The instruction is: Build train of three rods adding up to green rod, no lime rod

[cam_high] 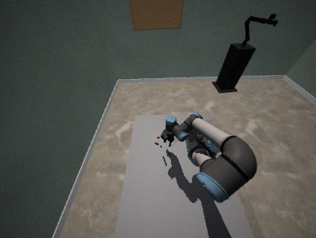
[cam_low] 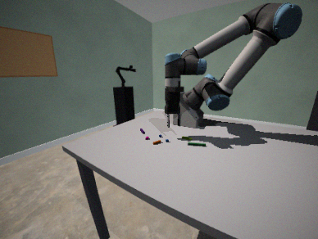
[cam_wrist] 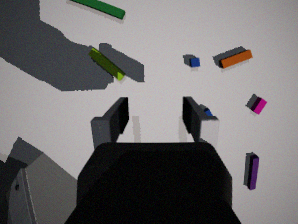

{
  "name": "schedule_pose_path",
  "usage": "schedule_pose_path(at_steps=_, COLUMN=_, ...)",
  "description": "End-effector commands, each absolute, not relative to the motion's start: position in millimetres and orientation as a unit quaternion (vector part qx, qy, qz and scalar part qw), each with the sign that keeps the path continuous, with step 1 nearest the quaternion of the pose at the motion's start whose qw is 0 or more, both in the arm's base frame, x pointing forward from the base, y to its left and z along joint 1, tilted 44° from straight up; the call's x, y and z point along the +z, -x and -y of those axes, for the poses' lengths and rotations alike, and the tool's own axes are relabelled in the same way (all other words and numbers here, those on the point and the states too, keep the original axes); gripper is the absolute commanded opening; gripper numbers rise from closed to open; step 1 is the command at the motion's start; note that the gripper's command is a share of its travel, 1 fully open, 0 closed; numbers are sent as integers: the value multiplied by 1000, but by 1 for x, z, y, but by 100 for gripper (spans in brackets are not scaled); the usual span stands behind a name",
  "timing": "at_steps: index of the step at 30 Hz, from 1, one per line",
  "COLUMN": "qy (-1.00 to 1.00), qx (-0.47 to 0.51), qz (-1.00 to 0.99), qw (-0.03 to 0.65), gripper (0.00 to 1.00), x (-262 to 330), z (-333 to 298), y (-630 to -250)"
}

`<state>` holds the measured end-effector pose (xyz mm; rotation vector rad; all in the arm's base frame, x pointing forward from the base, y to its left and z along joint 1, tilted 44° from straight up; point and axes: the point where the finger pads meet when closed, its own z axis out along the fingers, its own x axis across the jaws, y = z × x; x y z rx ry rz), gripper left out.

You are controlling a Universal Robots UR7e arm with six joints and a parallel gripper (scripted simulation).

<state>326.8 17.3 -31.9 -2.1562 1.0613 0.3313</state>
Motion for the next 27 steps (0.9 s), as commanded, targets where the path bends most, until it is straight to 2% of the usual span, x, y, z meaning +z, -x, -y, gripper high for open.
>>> schedule_pose_path(at_steps=1, qy=833, qx=127, qz=-410, qw=350, gripper=100, x=-32, z=-17, y=-327)
schedule_pose_path(at_steps=27, qy=803, qx=151, qz=-466, qw=340, gripper=100, x=-21, z=-26, y=-331)
